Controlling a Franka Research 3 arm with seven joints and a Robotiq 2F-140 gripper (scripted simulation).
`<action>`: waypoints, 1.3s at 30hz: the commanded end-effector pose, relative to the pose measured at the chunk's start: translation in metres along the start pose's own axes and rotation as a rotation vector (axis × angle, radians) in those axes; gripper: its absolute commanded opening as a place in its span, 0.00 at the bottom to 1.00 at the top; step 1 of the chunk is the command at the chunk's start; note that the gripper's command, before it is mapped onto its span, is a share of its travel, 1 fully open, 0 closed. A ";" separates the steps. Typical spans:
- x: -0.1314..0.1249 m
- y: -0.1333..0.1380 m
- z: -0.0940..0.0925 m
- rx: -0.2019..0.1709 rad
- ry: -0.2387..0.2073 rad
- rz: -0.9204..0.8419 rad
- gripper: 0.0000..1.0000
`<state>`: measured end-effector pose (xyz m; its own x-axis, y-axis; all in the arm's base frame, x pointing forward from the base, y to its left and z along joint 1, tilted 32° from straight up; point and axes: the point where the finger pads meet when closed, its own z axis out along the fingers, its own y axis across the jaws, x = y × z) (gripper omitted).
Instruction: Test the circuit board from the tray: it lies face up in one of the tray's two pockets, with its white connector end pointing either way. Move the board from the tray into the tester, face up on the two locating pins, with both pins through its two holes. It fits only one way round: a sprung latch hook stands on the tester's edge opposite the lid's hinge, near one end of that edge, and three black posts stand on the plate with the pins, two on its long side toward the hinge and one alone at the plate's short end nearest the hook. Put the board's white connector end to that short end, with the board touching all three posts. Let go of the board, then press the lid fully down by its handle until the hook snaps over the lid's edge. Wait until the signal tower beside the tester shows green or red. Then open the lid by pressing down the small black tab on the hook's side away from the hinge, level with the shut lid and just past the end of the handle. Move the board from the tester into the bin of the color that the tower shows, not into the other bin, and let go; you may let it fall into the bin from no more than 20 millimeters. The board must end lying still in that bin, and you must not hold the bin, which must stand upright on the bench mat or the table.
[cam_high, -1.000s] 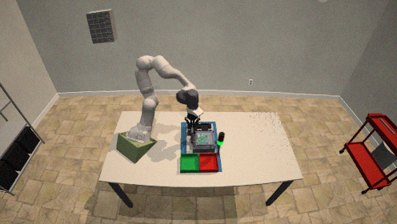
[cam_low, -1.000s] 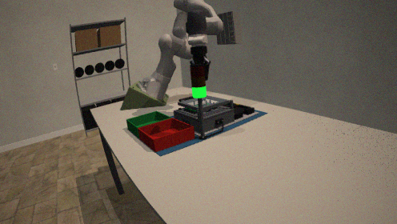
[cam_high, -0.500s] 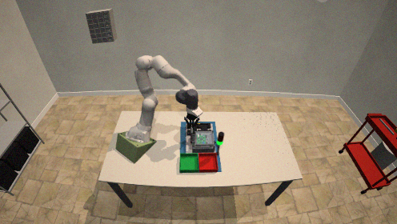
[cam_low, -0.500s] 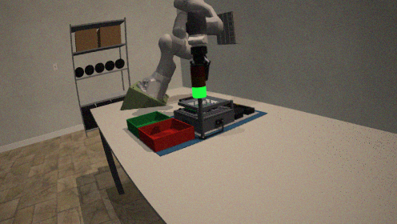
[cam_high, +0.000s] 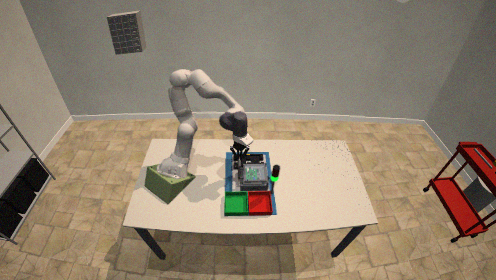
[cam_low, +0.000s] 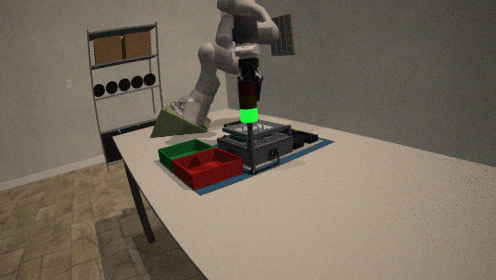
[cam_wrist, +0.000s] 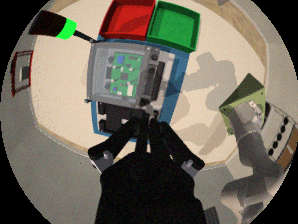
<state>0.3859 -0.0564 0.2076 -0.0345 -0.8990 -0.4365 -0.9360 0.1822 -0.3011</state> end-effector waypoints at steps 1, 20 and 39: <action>0.000 0.001 0.003 -0.003 -0.001 -0.004 0.00; 0.000 0.001 -0.004 -0.003 -0.001 -0.004 0.00; 0.000 0.001 -0.061 -0.003 -0.001 -0.004 0.00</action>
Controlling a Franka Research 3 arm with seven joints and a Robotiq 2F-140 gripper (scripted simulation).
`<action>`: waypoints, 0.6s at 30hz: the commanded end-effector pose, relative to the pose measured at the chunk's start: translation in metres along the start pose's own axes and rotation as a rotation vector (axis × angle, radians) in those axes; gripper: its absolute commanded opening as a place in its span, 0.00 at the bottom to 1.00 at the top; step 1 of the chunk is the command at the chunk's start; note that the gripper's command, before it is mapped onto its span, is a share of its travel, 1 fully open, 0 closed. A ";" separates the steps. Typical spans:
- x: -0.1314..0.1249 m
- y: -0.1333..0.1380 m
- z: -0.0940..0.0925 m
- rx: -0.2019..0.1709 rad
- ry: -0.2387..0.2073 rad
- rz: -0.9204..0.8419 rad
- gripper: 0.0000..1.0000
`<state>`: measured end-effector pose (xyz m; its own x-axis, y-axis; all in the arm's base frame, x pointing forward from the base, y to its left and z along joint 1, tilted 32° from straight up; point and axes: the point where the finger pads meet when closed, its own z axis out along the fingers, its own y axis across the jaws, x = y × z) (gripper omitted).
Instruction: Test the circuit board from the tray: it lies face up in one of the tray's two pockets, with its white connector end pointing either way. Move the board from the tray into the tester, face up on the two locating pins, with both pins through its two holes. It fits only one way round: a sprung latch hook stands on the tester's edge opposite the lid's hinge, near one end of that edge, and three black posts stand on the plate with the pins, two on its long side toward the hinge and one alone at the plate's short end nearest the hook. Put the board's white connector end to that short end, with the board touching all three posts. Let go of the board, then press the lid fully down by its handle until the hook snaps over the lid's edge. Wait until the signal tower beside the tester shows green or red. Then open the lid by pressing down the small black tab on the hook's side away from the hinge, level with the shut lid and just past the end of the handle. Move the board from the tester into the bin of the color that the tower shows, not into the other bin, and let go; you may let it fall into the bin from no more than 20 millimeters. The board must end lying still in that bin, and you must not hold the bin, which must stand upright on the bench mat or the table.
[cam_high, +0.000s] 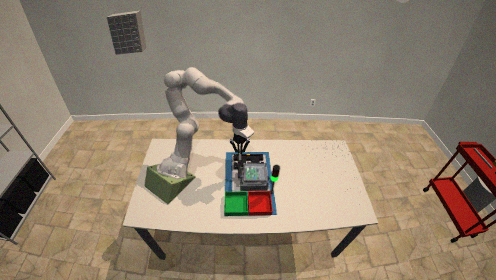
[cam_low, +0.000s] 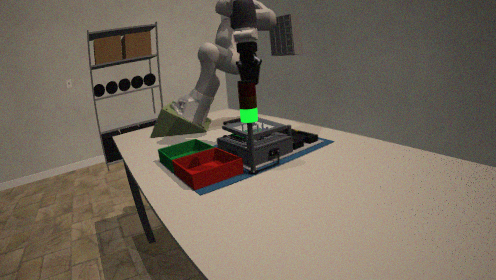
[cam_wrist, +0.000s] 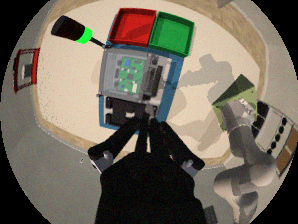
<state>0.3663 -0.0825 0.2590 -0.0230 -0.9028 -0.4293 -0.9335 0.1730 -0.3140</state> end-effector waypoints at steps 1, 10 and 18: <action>-0.002 0.003 -0.001 -0.011 -0.004 0.010 0.00; -0.002 0.003 -0.001 -0.011 -0.004 0.010 0.00; -0.002 0.003 -0.001 -0.011 -0.004 0.010 0.16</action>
